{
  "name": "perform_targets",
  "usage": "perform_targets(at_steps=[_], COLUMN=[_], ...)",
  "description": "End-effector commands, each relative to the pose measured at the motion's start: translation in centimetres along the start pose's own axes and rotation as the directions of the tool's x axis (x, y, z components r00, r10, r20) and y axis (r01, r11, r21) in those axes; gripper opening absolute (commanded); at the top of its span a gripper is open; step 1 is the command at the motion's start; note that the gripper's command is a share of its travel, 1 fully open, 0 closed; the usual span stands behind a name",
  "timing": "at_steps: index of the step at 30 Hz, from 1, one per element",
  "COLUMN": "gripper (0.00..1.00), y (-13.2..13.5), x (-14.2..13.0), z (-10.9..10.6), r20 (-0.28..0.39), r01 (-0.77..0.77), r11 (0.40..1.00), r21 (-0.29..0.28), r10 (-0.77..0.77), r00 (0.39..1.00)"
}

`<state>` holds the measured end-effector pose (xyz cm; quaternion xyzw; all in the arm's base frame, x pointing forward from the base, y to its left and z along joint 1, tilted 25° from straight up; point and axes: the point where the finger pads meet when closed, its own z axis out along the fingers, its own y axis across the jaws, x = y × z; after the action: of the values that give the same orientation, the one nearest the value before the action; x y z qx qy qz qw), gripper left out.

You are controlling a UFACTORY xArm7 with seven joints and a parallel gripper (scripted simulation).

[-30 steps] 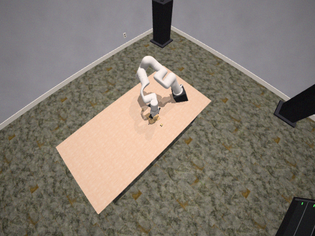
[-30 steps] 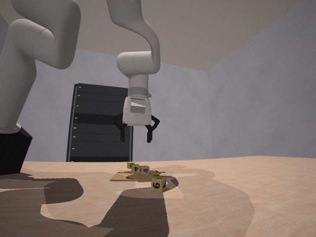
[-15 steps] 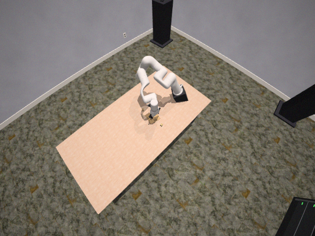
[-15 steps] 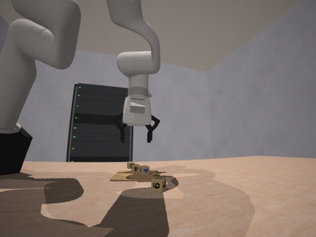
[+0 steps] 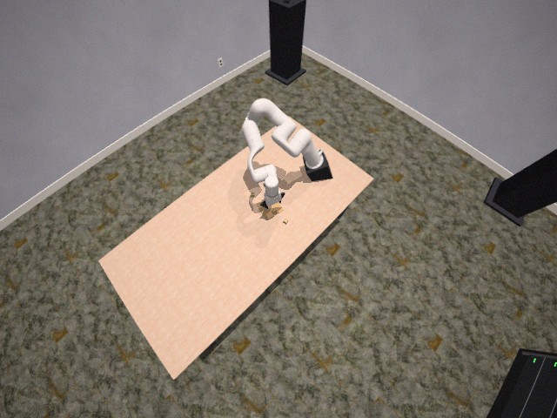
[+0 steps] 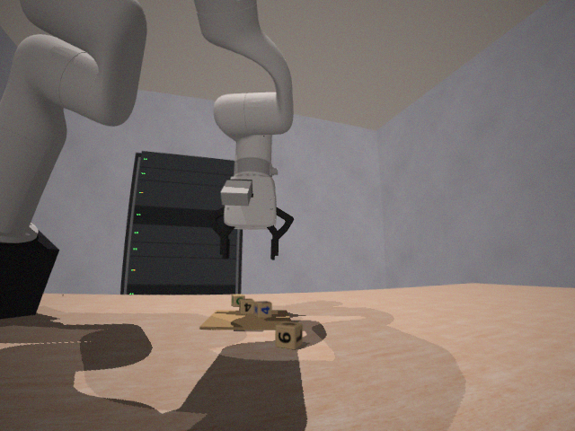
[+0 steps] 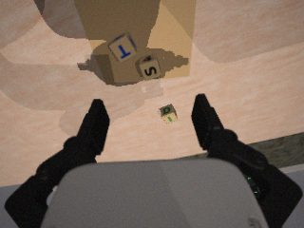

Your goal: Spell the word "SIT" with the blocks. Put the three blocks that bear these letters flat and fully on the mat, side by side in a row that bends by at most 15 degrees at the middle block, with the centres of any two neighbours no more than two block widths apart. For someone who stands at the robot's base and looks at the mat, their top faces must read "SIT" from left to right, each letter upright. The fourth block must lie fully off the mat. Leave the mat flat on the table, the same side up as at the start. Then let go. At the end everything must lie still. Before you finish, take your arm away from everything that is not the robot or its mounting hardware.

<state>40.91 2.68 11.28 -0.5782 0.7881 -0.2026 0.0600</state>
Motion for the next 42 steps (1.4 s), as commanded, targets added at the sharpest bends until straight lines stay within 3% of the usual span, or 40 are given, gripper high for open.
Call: perform_targets(at_steps=[1, 20, 21, 35, 37, 38, 42], gripper=[1.00, 1.00, 1.00, 1.00, 1.00, 1.00, 1.00], y=[-0.2, -0.6, -0.7, -1.1, -1.1, -1.2, -1.2], x=[0.1, 0.5, 0.6, 0.9, 0.9, 1.0, 1.1], z=[-0.1, 0.0, 0.1, 0.1, 0.1, 0.2, 0.2], r20=[0.000, 0.002, 0.002, 0.003, 0.003, 0.003, 0.004], r01=[-0.138, -0.520, -0.580, -0.818, -0.818, -0.857, -0.899], r11=[0.990, 0.854, 0.814, 0.575, 0.575, 0.515, 0.437], r21=[0.007, 0.005, 0.005, 0.003, 0.003, 0.003, 0.003], r10=[0.138, 0.520, 0.580, 0.818, 0.818, 0.857, 0.899], r00=[0.990, 0.854, 0.814, 0.575, 0.575, 0.515, 0.437])
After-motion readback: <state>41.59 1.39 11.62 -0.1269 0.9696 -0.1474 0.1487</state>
